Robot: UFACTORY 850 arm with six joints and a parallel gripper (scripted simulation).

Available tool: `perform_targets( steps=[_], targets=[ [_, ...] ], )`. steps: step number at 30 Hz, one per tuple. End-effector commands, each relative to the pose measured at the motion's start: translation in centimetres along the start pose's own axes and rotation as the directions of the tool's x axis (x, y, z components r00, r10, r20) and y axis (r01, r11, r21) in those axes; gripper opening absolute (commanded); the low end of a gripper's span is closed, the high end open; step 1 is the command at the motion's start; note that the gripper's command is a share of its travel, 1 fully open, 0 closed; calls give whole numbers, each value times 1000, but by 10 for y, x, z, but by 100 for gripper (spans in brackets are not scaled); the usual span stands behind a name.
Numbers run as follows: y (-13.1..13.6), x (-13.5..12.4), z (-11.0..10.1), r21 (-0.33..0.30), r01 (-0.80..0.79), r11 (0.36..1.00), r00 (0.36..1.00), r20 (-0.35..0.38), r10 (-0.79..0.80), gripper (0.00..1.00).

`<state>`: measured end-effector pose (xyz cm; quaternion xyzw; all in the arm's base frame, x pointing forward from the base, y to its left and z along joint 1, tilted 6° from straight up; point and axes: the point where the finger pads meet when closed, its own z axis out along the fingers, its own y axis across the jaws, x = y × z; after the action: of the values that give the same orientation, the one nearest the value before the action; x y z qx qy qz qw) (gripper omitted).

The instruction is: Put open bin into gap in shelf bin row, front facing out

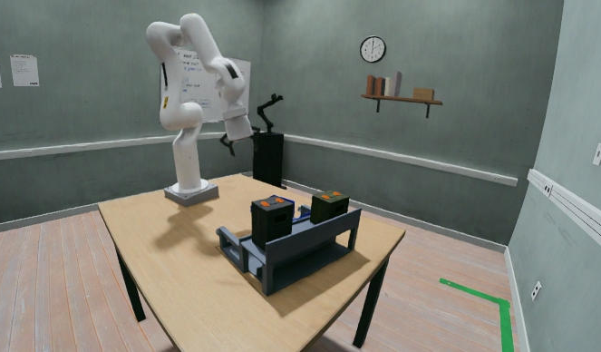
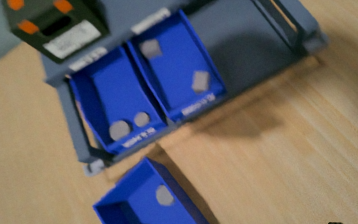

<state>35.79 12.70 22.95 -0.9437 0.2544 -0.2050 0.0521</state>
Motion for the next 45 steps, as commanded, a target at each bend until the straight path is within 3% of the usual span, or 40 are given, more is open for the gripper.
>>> perform_targets(
  steps=[1,11,16,45],
  targets=[
    [-2,-33,3,-113,-120,986,993,-25,118,100],
    [-2,-33,3,-113,-120,986,993,-25,118,100],
    [-3,-60,6,-117,-125,985,992,-26,123,100],
    [-3,-50,5,-117,-125,985,992,-26,123,100]
  ],
)
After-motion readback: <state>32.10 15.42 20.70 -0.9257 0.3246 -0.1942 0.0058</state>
